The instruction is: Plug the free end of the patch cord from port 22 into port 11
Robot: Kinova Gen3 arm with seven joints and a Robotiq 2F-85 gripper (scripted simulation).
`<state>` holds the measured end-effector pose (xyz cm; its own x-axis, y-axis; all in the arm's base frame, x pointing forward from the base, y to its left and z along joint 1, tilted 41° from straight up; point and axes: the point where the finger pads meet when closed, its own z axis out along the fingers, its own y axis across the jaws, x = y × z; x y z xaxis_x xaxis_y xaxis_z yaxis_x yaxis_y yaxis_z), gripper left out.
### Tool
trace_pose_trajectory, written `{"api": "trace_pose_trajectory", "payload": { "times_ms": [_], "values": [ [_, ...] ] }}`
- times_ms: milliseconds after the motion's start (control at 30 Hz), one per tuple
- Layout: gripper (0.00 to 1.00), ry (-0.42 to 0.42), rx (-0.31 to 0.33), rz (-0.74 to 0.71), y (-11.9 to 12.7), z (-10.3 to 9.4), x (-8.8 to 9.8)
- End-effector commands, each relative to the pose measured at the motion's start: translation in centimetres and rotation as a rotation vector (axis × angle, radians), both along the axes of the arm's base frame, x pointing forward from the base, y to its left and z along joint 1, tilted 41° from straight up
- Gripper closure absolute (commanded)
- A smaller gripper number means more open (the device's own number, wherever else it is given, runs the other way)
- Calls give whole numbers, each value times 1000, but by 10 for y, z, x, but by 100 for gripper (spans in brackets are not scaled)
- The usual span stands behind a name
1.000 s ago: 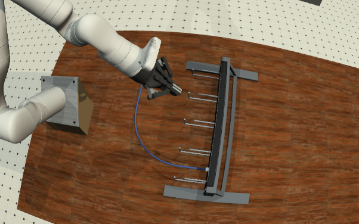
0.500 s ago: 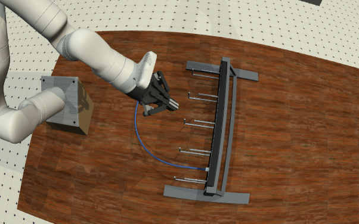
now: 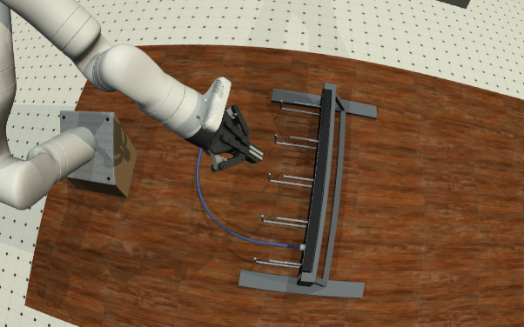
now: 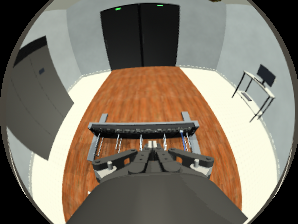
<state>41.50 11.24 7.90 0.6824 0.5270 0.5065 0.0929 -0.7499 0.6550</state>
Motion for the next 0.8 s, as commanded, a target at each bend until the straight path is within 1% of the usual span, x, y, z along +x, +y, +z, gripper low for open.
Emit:
{"api": "trace_pose_trajectory", "payload": {
  "times_ms": [0, 100, 233, 367, 533, 600, 767],
  "values": [
    [100, -1, -6, -5, -4, -2, 3],
    [100, -1, -6, -5, -7, -5, 7],
    [100, -1, -6, -5, -14, -15, 20],
    [100, -1, -6, -5, -24, -29, 38],
    [100, -1, -6, -5, -39, -50, 66],
    [100, -1, -6, -5, -39, -50, 66],
    [100, -1, -6, -5, -52, -67, 88]
  ]
}}
